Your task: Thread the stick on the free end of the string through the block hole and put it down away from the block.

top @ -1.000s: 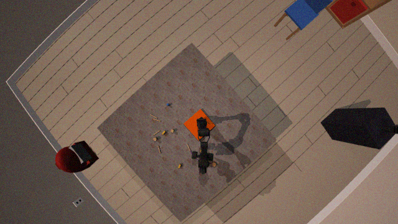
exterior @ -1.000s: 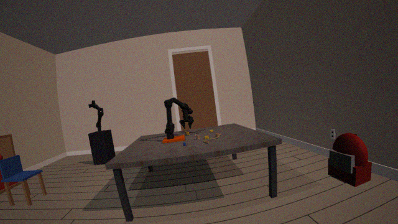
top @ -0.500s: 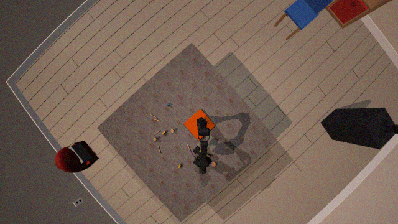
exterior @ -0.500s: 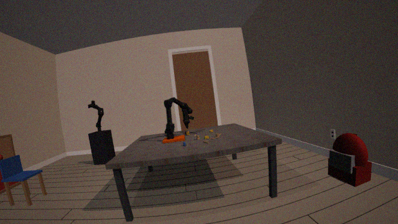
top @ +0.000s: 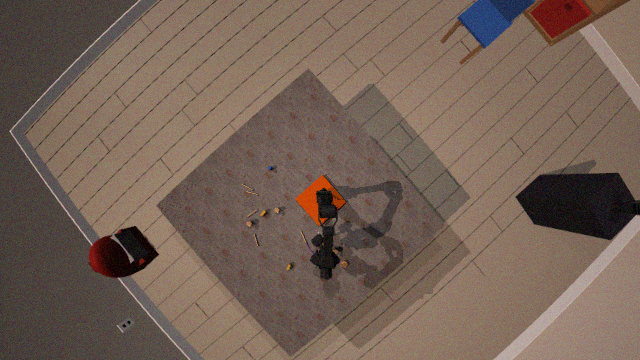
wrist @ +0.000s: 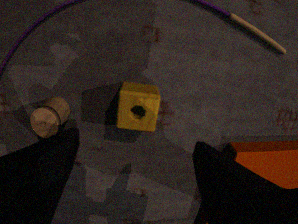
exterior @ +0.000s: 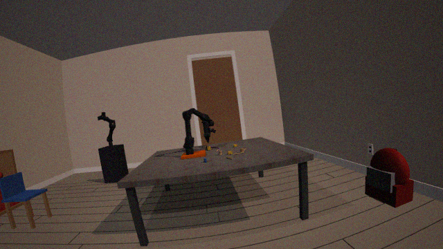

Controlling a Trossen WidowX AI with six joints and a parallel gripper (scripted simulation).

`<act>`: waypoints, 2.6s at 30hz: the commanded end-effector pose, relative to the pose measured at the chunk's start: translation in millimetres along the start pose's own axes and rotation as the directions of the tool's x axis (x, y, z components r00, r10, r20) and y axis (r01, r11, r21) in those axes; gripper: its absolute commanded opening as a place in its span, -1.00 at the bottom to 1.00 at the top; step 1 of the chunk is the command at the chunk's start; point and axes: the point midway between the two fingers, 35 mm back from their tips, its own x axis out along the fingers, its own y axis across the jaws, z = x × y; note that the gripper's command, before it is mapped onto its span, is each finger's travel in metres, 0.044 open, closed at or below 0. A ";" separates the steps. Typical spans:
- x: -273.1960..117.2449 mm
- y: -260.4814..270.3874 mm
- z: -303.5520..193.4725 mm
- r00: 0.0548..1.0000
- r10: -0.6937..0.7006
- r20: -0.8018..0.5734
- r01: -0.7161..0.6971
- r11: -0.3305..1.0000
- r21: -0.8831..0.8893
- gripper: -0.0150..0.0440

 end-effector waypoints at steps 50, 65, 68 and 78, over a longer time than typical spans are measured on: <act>58.7 0.2 -0.8 1.000 0.002 -0.003 -0.002 1.000 0.006 0.33; 58.1 0.2 0.0 1.000 0.002 0.001 -0.002 1.000 0.003 -0.02; 58.1 0.2 0.0 1.000 0.002 0.001 -0.002 1.000 0.003 -0.29; 58.0 0.2 0.0 1.000 0.002 0.001 -0.002 1.000 0.003 -0.49</act>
